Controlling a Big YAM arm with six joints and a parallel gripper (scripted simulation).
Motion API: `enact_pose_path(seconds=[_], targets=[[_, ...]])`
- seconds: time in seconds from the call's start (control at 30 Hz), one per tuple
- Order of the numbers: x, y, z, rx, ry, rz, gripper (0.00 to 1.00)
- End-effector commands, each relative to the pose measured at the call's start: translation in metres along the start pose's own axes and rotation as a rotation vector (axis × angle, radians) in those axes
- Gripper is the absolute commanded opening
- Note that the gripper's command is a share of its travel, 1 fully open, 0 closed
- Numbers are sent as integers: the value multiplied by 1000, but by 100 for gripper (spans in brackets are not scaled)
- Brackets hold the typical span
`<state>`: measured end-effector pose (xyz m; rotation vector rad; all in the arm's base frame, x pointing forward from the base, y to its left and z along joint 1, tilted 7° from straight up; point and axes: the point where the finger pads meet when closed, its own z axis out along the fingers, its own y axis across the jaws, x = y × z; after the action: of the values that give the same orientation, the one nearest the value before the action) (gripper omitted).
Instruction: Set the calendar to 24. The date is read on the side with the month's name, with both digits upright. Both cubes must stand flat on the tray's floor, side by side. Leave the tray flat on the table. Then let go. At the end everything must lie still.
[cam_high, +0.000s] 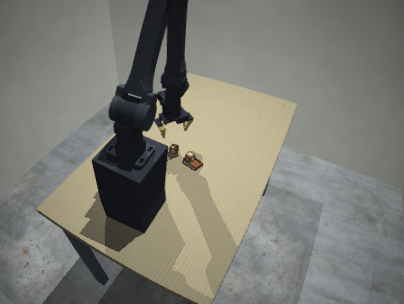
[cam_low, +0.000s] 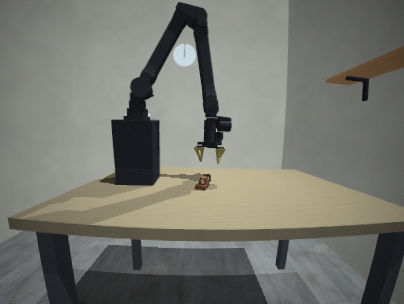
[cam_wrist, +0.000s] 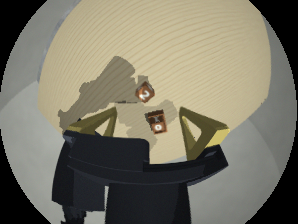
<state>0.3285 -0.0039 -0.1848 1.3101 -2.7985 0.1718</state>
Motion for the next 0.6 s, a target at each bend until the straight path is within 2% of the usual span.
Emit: enact_pose_path(seconds=[0.0, 0.23, 0.43, 0.53, 0.57], targets=[[1, 4, -6, -5, -5, -190, 100], [-2, 2, -9, 5, -12, -371, 100], [-1, 3, -9, 1, -9, -555, 100], [-1, 3, -9, 2, -9, -569, 100], [0, 5, -8, -2, -7, -622, 100]])
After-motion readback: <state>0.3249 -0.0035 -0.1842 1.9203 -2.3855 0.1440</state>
